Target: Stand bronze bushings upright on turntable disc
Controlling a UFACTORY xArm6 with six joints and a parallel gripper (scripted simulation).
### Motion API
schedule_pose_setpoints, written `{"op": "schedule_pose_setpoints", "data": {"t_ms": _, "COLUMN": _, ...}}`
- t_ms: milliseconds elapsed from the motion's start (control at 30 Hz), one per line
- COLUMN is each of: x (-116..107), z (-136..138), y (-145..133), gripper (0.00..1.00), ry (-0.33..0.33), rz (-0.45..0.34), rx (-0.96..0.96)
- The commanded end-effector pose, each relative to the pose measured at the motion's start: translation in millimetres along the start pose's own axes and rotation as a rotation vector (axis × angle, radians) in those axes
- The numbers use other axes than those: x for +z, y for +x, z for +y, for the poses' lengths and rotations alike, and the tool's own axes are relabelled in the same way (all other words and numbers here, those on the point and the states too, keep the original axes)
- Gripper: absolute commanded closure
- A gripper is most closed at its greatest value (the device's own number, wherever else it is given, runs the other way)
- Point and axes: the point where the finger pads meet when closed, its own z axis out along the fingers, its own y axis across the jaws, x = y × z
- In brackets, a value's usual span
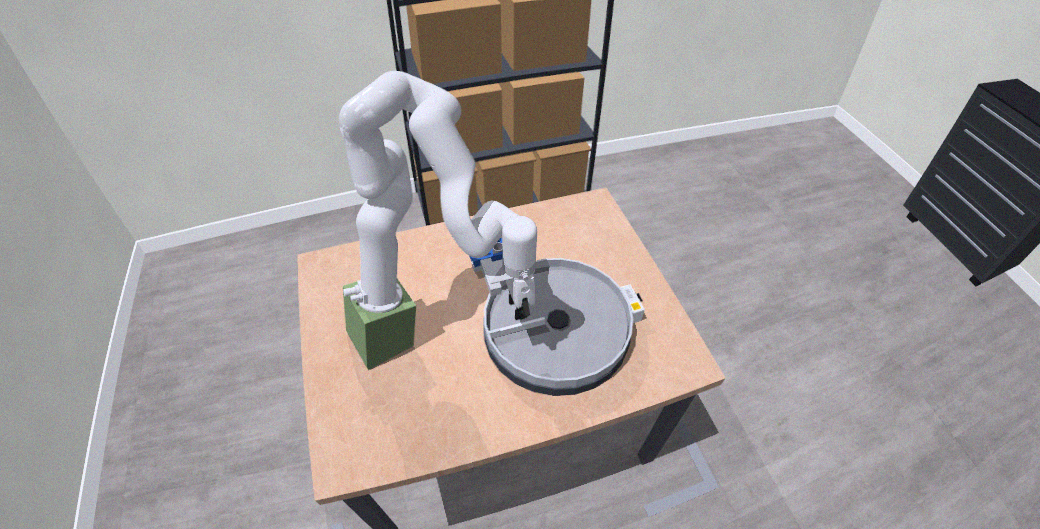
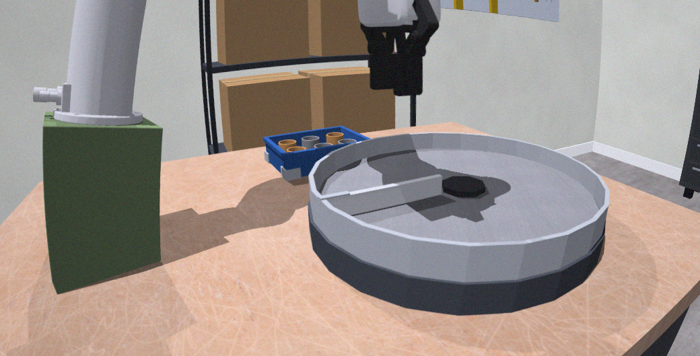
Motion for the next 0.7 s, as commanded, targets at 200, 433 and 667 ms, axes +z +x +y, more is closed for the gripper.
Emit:
{"op": "schedule_pose_setpoints", "data": {"t_ms": 200, "x": 15.2, "z": 68.3, "y": -3.3, "gripper": 0.52, "ry": 0.003, "rz": -0.003, "rx": -0.072}}
{"op": "schedule_pose_setpoints", "data": {"t_ms": 433, "x": 27.7, "z": 121.1, "y": -4.4, "gripper": 0.52, "ry": 0.003, "rz": -0.003, "rx": -0.126}}
{"op": "schedule_pose_setpoints", "data": {"t_ms": 667, "x": 45.0, "z": 195.2, "y": -5.9, "gripper": 0.52, "ry": 0.004, "rz": -0.004, "rx": -0.212}}
